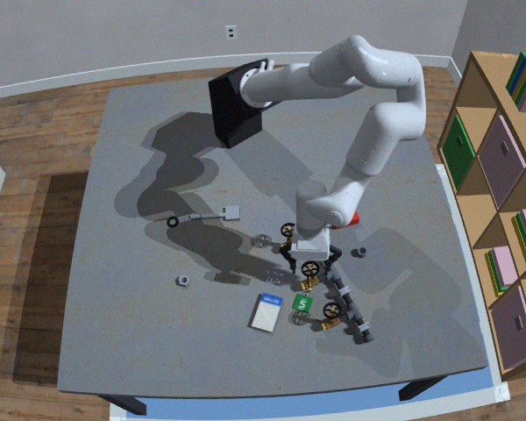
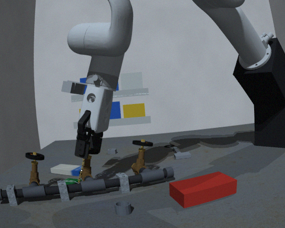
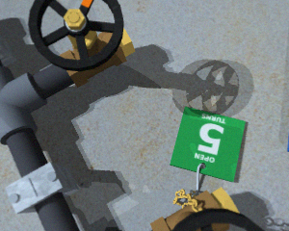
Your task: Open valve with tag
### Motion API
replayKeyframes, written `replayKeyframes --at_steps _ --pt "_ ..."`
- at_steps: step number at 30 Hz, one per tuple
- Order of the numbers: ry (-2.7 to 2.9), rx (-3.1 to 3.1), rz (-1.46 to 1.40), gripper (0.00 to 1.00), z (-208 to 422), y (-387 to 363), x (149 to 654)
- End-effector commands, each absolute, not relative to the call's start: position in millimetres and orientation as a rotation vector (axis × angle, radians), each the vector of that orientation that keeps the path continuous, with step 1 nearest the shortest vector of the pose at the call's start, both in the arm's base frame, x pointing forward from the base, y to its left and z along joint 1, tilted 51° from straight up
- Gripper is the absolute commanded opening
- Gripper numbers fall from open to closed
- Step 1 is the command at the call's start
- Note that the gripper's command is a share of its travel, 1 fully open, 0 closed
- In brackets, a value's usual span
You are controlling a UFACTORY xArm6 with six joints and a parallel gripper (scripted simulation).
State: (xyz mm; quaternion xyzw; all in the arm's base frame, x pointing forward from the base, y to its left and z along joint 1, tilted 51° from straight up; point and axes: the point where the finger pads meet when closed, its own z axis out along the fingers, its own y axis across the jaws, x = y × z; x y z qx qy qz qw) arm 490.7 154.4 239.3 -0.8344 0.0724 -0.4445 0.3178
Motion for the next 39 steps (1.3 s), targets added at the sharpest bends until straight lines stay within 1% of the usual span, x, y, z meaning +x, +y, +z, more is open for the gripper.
replayKeyframes --at_steps 1,8,10,11,24,39 --pt "0.466 -2.108 -0.978 1.0 240.3 154.2 491.0" --pt "0.81 -1.943 -0.789 1.0 240.3 154.2 491.0" --pt "0.81 -1.943 -0.789 1.0 240.3 154.2 491.0" --pt "0.937 -1.865 -0.701 1.0 240.3 154.2 491.0" --pt "1.346 -1.541 -0.282 1.0 240.3 154.2 491.0" --pt "1.347 -1.54 -0.279 1.0 240.3 154.2 491.0"
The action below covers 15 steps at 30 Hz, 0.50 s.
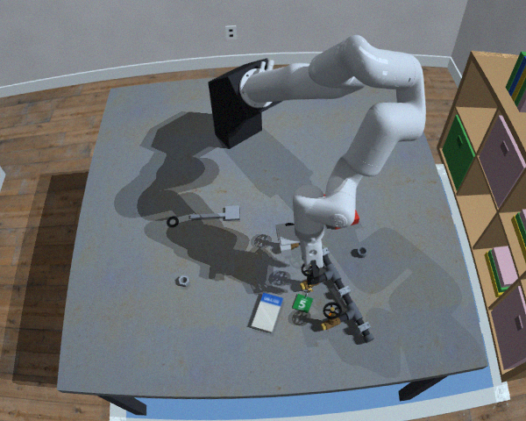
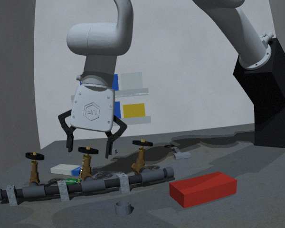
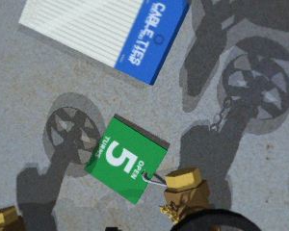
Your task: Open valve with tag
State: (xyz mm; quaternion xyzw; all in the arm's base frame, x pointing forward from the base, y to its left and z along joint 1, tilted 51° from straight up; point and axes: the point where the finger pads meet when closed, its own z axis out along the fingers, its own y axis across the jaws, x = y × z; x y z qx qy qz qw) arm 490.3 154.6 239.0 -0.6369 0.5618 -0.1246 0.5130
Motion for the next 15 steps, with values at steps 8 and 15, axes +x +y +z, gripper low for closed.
replayKeyframes --at_steps 8,15 --pt "1.347 -1.54 -0.279 0.0 240.3 154.2 491.0" --pt "1.347 -1.54 -0.279 0.0 240.3 154.2 491.0"
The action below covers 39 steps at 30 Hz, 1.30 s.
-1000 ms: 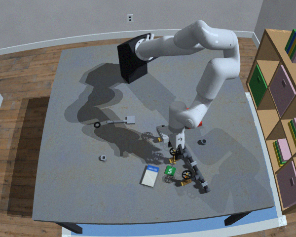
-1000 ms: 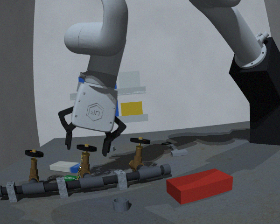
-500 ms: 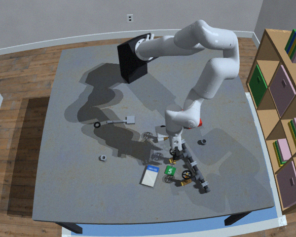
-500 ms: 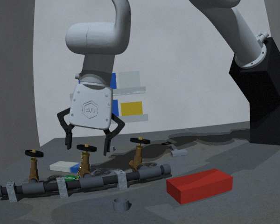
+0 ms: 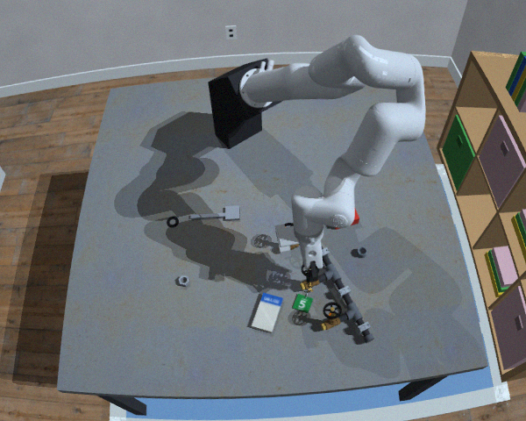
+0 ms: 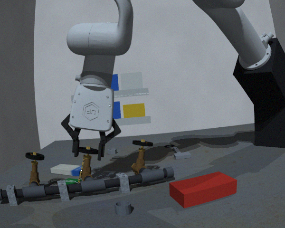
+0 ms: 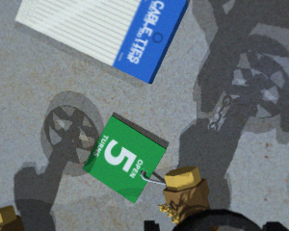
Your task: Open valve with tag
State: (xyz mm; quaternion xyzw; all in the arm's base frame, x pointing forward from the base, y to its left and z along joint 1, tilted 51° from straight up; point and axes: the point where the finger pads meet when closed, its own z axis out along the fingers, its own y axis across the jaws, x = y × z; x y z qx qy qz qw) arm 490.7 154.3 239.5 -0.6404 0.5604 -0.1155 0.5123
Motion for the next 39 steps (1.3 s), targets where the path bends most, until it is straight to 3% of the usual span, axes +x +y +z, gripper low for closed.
replayKeyframes --at_steps 1,25,39 --pt "1.347 -1.54 -0.279 0.0 240.3 154.2 491.0" --pt "1.322 -1.564 -0.3 0.0 240.3 154.2 491.0" --pt "1.01 -1.816 -0.54 0.0 240.3 154.2 491.0"
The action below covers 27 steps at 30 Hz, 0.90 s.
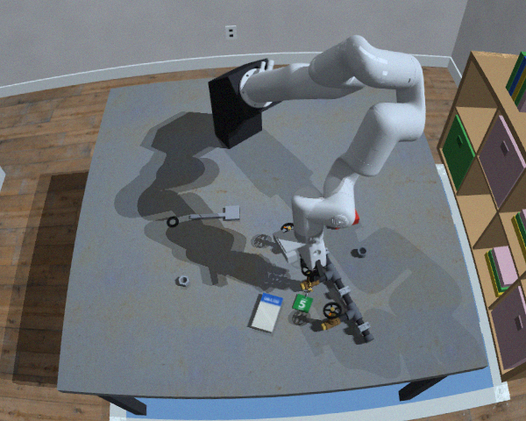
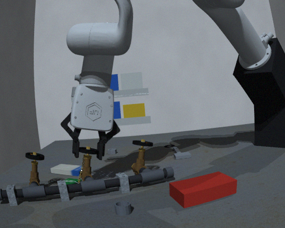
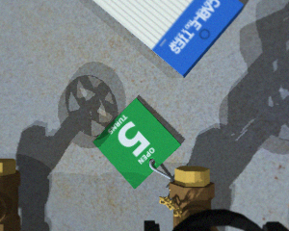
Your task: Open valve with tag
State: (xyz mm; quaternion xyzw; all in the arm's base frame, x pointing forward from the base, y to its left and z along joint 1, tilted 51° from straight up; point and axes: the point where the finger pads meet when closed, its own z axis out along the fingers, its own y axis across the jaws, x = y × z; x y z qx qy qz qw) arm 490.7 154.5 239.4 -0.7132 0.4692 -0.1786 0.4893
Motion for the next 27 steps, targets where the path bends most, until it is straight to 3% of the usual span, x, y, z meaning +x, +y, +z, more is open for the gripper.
replayKeyframes --at_steps 1,27 --pt "1.01 -1.816 -0.54 0.0 240.3 154.2 491.0" --pt "-0.247 -2.312 -1.197 0.0 240.4 154.2 491.0"
